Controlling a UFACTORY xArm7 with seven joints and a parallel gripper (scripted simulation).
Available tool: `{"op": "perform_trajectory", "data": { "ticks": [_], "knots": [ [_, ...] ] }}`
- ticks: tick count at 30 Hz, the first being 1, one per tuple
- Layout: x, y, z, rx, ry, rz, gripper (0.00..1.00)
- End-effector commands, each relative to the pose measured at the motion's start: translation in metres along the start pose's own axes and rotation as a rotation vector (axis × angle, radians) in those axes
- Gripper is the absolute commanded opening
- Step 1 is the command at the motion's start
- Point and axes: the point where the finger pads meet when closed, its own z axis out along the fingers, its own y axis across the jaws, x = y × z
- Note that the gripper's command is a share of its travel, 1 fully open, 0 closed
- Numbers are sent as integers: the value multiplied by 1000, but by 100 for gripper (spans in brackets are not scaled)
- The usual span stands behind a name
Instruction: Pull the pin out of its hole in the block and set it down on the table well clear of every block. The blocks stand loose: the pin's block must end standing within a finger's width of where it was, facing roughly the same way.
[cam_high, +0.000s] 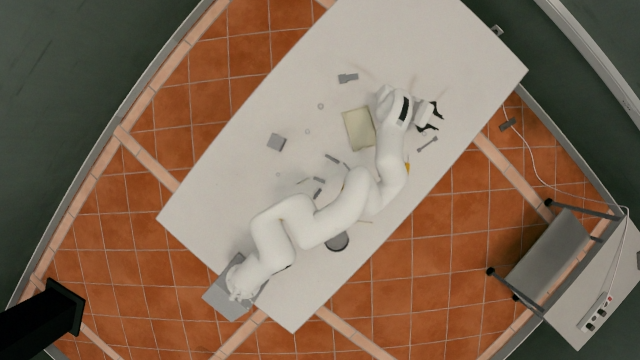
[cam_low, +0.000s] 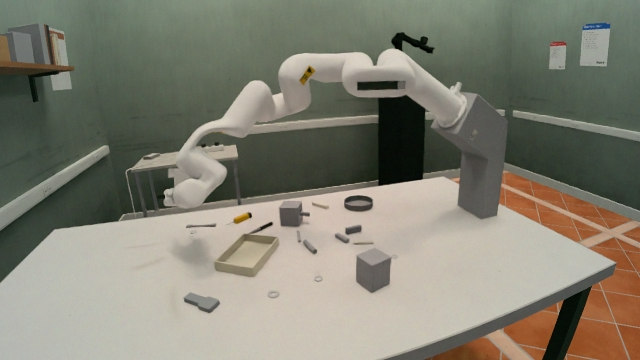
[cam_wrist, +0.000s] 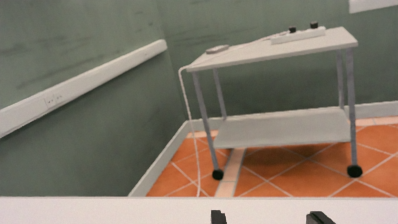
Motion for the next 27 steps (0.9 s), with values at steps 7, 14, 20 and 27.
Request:
{"op": "perform_trajectory", "data": {
  "ticks": [7, 14, 20, 27],
  "knots": [
    [2, -2, 0, 1, 1, 3, 47],
    [2, -2, 0, 1, 1, 3, 47],
    [2, -2, 0, 1, 1, 3, 47],
    [2, 0, 2, 0, 1, 6, 47]
  ]
}}
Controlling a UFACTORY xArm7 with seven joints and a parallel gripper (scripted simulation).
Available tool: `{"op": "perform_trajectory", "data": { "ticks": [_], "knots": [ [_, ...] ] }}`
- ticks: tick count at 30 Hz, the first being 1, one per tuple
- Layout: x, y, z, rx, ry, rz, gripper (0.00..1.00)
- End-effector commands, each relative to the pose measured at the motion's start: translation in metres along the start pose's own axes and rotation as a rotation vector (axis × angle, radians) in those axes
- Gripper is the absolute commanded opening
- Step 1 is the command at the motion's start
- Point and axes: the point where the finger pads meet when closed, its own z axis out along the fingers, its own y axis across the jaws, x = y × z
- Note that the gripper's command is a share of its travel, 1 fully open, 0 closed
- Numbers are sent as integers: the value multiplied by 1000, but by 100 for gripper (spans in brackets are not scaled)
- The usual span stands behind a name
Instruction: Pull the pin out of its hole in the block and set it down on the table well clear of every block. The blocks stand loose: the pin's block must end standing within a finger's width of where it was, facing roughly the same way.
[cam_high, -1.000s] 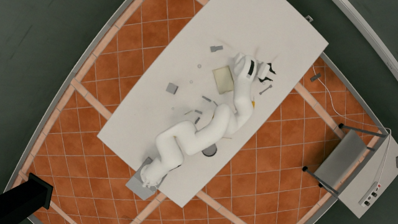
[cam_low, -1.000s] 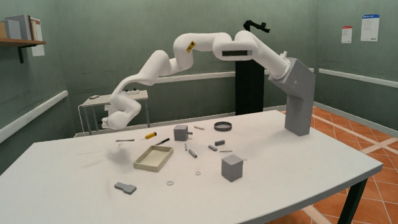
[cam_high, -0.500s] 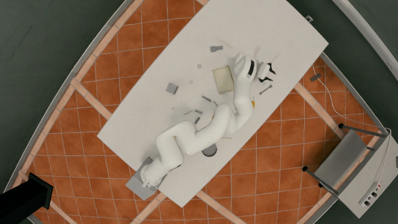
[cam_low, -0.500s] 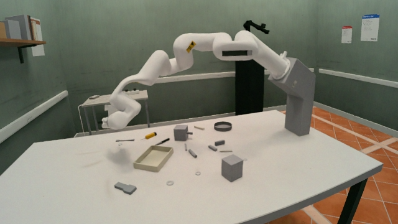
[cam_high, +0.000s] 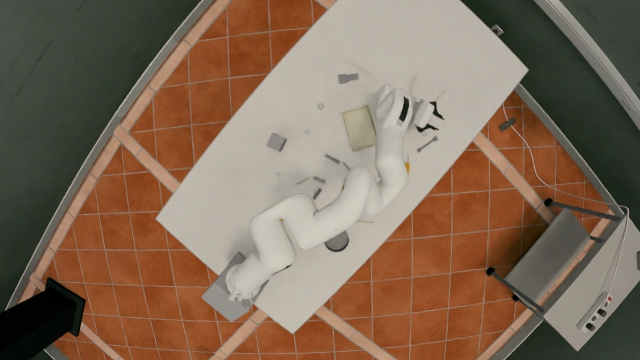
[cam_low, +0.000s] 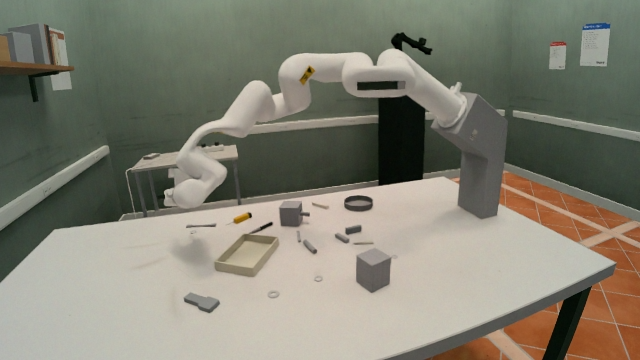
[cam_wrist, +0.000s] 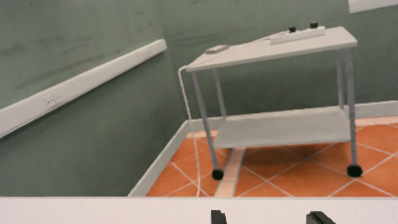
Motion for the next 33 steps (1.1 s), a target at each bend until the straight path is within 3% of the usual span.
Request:
{"op": "perform_trajectory", "data": {
  "ticks": [1, 8, 18, 20, 27, 33],
  "knots": [
    [2, 0, 2, 0, 1, 6, 47],
    [1, 8, 9, -5, -1, 15, 47],
    [-1, 47, 41, -34, -12, 61, 47],
    [-1, 47, 41, -34, -12, 61, 47],
    [1, 96, 77, -77, -24, 124, 47],
    [9, 156, 111, -139, -35, 204, 47]
  ]
}}
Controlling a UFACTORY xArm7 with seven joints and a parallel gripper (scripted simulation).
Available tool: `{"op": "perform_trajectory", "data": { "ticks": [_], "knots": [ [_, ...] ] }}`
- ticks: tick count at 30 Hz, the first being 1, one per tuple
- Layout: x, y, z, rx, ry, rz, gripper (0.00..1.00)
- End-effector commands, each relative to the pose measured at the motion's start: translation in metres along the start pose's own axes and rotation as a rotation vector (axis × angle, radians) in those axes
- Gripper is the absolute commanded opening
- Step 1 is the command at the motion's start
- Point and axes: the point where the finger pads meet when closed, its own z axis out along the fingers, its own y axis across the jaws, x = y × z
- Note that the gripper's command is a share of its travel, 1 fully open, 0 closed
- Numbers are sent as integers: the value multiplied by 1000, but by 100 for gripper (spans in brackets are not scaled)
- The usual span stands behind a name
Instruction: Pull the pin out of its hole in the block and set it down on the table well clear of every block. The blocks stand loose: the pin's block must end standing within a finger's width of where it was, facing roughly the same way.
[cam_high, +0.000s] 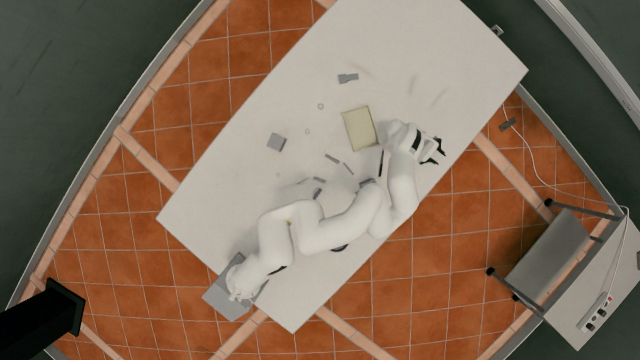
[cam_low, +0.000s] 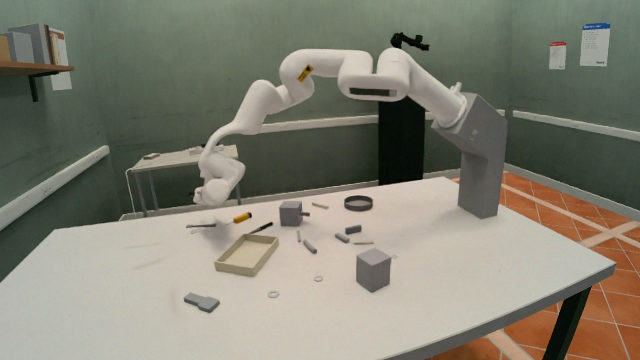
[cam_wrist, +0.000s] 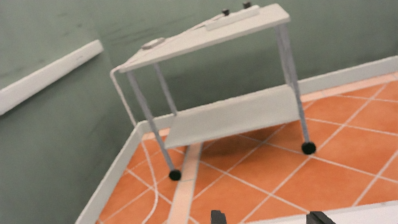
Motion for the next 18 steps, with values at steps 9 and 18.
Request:
{"op": "perform_trajectory", "data": {
  "ticks": [9, 18],
  "knots": [
    [42, 115, 66, -152, -15, 172, 47],
    [99, 251, 95, -387, 22, 406, 47]
  ]
}}
